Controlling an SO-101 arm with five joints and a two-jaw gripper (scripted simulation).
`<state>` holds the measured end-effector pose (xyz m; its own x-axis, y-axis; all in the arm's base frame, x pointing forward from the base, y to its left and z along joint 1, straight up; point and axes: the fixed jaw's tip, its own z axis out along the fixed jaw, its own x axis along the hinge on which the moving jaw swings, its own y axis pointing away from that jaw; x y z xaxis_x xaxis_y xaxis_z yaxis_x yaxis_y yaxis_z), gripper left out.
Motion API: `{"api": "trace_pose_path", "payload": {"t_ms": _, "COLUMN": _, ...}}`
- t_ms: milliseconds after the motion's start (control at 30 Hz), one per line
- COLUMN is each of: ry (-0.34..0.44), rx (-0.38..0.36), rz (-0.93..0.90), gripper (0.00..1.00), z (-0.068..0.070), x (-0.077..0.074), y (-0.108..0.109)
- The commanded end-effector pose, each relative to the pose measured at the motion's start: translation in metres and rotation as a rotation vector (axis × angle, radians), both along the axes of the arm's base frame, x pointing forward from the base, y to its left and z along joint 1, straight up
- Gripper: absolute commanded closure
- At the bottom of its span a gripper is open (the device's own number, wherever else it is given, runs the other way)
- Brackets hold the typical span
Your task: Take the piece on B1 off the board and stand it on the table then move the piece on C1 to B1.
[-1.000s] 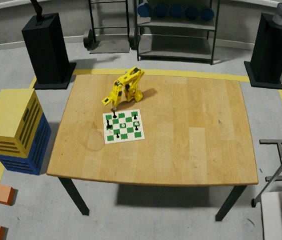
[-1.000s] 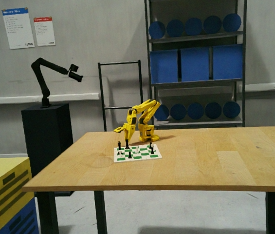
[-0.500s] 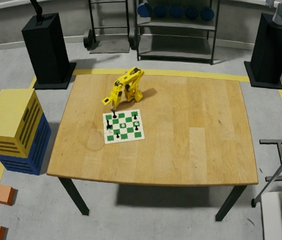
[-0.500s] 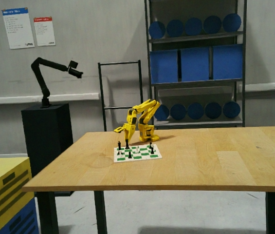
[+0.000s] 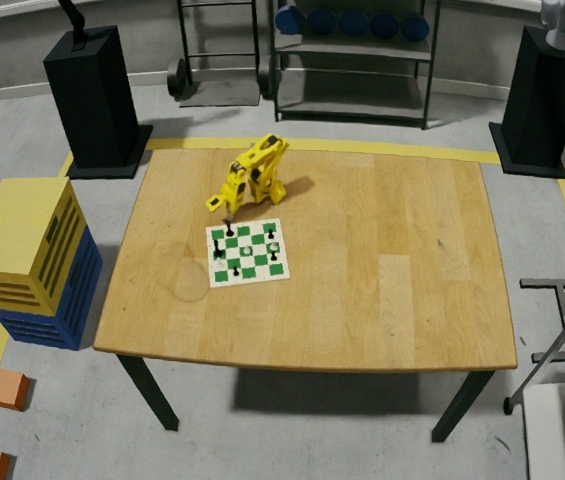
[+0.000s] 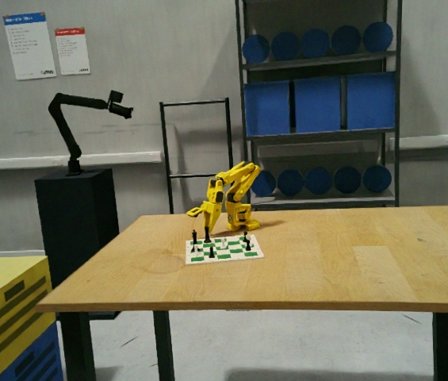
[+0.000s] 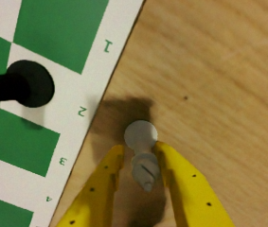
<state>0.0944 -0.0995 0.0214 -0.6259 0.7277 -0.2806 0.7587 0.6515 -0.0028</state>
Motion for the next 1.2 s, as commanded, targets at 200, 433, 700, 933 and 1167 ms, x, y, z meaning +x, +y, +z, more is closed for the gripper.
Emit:
{"api": "trace_pose_path", "payload": {"t_ms": 200, "ry": 0.002, "rx": 0.008, "rz": -0.011, "gripper": 0.9, "z": -0.0029, "x": -0.0024, "y": 0.0025}}
{"api": "trace_pose_path", "payload": {"t_ms": 433, "ry": 0.002, "rx": 0.008, "rz": -0.018, "gripper": 0.9, "z": -0.0022, "x": -0.0031, "y": 0.0018}}
{"api": "trace_pose_path", "payload": {"t_ms": 700, "ry": 0.002, "rx": 0.008, "rz": -0.026, "gripper": 0.9, "z": -0.0015, "x": -0.0038, "y": 0.0011}}
{"api": "trace_pose_path", "payload": {"t_ms": 933, "ry": 0.002, "rx": 0.008, "rz": -0.026, "gripper": 0.9, "z": -0.0008, "x": -0.0037, "y": 0.0011}}
{"api": "trace_pose_path", "payload": {"t_ms": 1167, "ry": 0.002, "rx": 0.008, "rz": -0.026, "gripper": 0.9, "z": 0.0064, "x": -0.0037, "y": 0.0011}}
